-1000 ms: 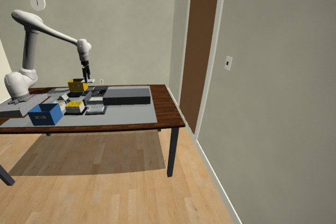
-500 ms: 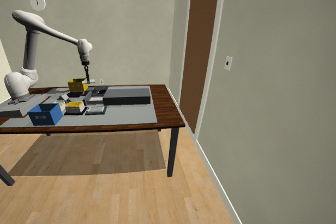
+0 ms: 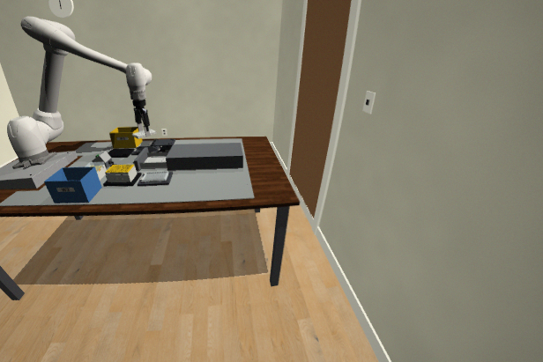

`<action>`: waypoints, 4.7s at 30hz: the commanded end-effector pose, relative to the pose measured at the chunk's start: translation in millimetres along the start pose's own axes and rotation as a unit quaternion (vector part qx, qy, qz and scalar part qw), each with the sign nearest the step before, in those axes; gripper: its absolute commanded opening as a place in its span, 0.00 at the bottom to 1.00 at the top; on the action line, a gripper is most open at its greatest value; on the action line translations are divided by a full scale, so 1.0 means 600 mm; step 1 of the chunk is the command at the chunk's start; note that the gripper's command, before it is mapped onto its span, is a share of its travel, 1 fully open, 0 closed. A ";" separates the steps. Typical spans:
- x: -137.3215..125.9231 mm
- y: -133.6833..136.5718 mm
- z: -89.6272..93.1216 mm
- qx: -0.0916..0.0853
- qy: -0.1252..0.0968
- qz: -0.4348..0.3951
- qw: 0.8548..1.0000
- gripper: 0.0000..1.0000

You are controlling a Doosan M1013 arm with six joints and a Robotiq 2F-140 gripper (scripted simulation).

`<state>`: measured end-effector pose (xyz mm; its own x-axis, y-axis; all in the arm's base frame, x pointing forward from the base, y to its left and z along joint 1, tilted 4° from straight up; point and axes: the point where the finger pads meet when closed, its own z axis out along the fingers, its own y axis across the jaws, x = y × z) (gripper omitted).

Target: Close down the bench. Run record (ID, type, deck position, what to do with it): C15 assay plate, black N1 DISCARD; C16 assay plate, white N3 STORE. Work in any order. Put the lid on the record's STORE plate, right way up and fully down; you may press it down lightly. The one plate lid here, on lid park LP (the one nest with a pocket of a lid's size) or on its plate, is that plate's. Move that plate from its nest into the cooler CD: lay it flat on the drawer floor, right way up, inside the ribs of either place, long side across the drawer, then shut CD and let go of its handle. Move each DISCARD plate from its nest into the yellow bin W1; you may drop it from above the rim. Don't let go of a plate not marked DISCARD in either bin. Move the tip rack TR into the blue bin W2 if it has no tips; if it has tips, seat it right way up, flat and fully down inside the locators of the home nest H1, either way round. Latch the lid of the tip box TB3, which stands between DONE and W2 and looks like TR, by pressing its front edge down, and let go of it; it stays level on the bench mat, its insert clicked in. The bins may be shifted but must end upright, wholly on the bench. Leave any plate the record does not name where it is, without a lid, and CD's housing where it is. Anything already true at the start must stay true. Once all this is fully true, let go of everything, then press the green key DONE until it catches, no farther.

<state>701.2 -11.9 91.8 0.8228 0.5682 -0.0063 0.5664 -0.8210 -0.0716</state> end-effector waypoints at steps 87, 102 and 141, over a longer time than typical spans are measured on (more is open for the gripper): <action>-0.073 0.271 0.016 0.001 0.001 -0.371 0.928 0.00; -0.073 0.270 0.045 0.001 0.001 -0.371 0.928 0.00; -0.072 0.269 0.123 0.001 0.001 -0.371 0.928 0.00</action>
<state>753.6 -165.0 8.2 0.2053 0.9775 0.0479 0.9776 -0.2025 -0.0570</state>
